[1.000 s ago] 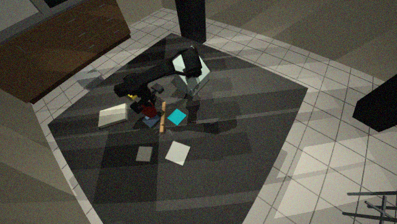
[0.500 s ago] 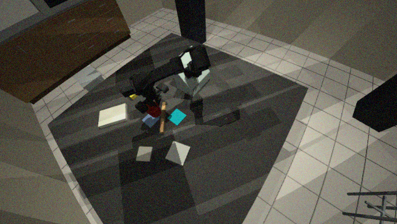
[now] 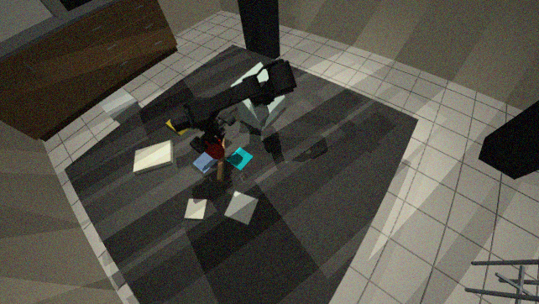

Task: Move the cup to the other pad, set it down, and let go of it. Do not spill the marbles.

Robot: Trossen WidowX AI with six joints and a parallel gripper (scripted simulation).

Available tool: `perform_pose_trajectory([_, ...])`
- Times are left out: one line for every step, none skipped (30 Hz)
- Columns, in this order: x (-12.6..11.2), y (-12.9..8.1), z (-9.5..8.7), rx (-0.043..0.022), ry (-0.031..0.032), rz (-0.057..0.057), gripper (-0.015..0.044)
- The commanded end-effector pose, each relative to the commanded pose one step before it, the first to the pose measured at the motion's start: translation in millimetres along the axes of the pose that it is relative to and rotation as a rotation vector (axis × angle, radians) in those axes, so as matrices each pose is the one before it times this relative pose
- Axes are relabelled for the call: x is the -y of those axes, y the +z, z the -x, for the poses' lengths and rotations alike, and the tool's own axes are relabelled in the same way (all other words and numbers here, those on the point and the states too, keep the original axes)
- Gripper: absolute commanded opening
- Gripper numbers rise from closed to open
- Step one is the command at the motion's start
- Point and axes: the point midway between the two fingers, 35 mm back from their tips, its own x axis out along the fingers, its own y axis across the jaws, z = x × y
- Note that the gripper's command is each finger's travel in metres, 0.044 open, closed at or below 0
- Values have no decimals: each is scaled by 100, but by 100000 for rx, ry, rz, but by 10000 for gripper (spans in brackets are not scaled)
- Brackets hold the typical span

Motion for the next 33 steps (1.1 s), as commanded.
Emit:
perform_pose_trajectory([602, -616, -40, -535, -218, -1029, 0])
perform_pose_trajectory([107, -135, 8, -4, -5, -3, 0])
perform_pose_trajectory([107, -135, 7, -4, -5, -3, 0])
perform_pose_trajectory([107, -135, 7, -4, -5, -3, 0])
perform_pose_trajectory([107, -135, 7, -4, -5, -3, 0])
perform_pose_trajectory([108, -135, 7, -4, -5, -3, 0])
perform_pose_trajectory([108, -135, 7, -4, -5, -3, 0])
perform_pose_trajectory([108, -135, 7, -4, -5, -4, 0])
perform_pose_trajectory([108, -135, 6, -4, -5, -4, 0])
perform_pose_trajectory([108, -135, 6, -4, -5, -4, 0])
perform_pose_trajectory([108, -134, 6, -4, -5, -4, 0])
perform_pose_trajectory([109, -134, 6, -4, -5, -4, 0])
perform_pose_trajectory([109, -134, 5, -4, -5, -4, 0])
perform_pose_trajectory([109, -134, 5, -4, -5, -4, 0])
perform_pose_trajectory([109, -134, 5, -4, -5, -4, 0])
perform_pose_trajectory([103, -125, 4, -4, -4, -4, 0])
perform_pose_trajectory([103, -125, 4, -4, -4, -4, 0])
perform_pose_trajectory([103, -125, 4, -4, -4, -4, 0])
perform_pose_trajectory([104, -125, 4, -4, -4, -4, 0])
perform_pose_trajectory([104, -126, 4, -4, -4, -4, 0])
perform_pose_trajectory([105, -125, 3, -4, -4, -4, 0])
perform_pose_trajectory([105, -125, 3, -4, -4, -4, 0])
perform_pose_trajectory([106, -125, 3, -4, -4, -4, 0])
perform_pose_trajectory([106, -125, 2, -4, -4, -4, 0])
perform_pose_trajectory([106, -124, 2, -4, -4, -4, 0])
perform_pose_trajectory([106, -124, 2, -4, -4, -4, 0])
perform_pose_trajectory([107, -123, 1, -4, -4, -4, 0])
perform_pose_trajectory([107, -123, 1, -4, -4, -4, 0])
perform_pose_trajectory([108, -123, 1, -4, -4, -4, 0])
perform_pose_trajectory([108, -123, 0, -4, -4, -4, 0])
perform_pose_trajectory([109, -122, 0, -4, -4, -4, 0])
perform_pose_trajectory([109, -122, 0, -4, -4, -4, 0])
perform_pose_trajectory([109, -121, -1, -4, -4, -4, 0])
